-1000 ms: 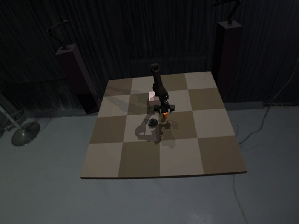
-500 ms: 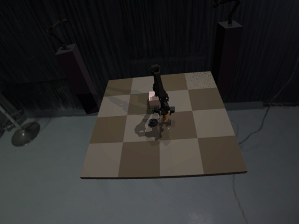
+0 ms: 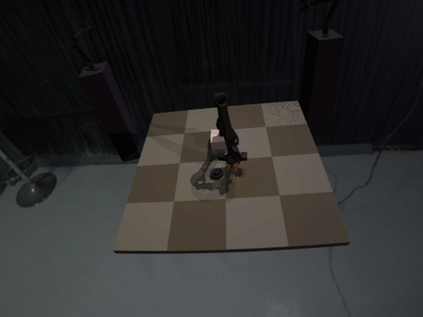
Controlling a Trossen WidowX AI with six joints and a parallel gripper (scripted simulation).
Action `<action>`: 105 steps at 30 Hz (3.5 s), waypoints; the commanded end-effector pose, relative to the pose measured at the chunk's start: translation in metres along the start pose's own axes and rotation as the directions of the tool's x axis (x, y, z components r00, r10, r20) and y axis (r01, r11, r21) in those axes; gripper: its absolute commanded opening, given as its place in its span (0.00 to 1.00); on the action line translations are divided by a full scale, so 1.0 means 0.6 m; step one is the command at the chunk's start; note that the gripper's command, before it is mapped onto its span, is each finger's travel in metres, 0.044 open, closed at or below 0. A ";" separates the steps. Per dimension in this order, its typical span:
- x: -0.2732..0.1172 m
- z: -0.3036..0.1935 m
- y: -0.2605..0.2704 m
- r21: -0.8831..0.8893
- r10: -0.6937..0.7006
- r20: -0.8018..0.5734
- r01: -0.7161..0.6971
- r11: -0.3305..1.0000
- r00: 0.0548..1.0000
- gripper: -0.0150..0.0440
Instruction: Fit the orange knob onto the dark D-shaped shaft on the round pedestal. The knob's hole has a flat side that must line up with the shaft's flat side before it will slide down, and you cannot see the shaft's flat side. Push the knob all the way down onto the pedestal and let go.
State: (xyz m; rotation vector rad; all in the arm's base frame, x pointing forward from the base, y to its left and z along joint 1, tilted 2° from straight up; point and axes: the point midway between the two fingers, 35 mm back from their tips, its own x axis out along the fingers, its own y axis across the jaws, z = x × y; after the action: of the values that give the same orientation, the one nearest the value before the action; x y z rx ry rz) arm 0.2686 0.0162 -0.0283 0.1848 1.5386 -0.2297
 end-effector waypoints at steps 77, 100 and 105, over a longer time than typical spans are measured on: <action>-0.169 0.111 -0.125 0.009 -0.009 0.007 0.009 1.000 1.000 0.25; -0.110 0.137 -0.179 -0.004 -0.013 0.010 0.013 1.000 1.000 0.25; -0.106 0.136 -0.179 -0.002 -0.013 0.010 0.013 1.000 1.000 0.25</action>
State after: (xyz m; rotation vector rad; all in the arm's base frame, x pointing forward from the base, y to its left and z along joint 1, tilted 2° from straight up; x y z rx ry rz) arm 0.3165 -0.1059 0.0403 0.1761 1.5415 -0.2388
